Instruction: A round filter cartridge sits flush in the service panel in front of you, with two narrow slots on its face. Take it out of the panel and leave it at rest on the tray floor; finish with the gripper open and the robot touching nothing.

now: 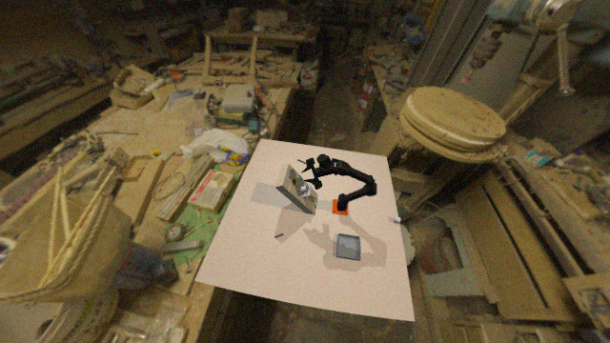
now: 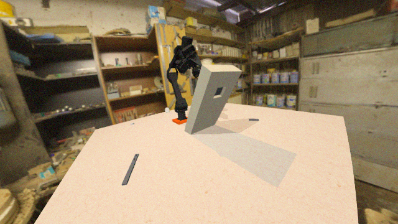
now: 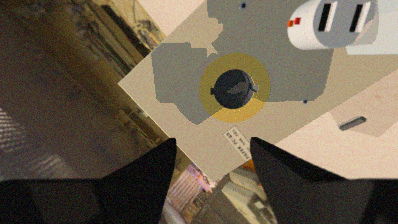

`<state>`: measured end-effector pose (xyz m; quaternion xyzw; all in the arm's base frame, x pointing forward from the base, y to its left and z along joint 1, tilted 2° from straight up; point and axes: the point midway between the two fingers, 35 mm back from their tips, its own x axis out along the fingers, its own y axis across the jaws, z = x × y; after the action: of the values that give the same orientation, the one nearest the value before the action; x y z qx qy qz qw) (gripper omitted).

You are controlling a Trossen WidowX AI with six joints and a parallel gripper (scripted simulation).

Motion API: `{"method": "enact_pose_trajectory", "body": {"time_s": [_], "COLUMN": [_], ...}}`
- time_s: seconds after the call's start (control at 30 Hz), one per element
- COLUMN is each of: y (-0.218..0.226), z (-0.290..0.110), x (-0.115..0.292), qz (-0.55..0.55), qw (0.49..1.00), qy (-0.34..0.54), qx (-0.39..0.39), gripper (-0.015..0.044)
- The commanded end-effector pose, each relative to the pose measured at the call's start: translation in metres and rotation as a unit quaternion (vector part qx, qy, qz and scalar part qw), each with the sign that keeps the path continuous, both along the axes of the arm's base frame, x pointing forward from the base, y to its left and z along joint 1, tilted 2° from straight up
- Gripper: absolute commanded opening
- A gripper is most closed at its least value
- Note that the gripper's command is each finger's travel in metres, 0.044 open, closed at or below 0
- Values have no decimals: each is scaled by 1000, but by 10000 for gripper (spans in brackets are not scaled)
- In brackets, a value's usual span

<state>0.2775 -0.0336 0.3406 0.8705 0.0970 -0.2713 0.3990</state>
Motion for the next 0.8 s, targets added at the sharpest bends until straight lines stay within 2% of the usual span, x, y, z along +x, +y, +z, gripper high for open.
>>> {"method": "enact_pose_trajectory", "body": {"time_s": [0.0,0.03,0.1,0.13,0.23,0.33,0.47,0.6,0.7,0.77], "y": [0,0,0,0,0,1,1,2,3,3], "z": [30,31,27,22,5,-12,-34,-56,-71,-78], "x": [-4,-4,-4,-5,-6,-9,-14,-20,-26,-29], "qz": [3,3,20,43,129,218,340,458,536,568], "qw": [1000,1000,999,997,975,932,843,723,622,577], "qy": [-5,-5,3,12,47,77,110,129,135,135], "qx": [-1,-1,-27,-59,-173,-278,-401,-501,-554,-572], "gripper": [351,377,324,305,305,305,305,305,305,305]}}
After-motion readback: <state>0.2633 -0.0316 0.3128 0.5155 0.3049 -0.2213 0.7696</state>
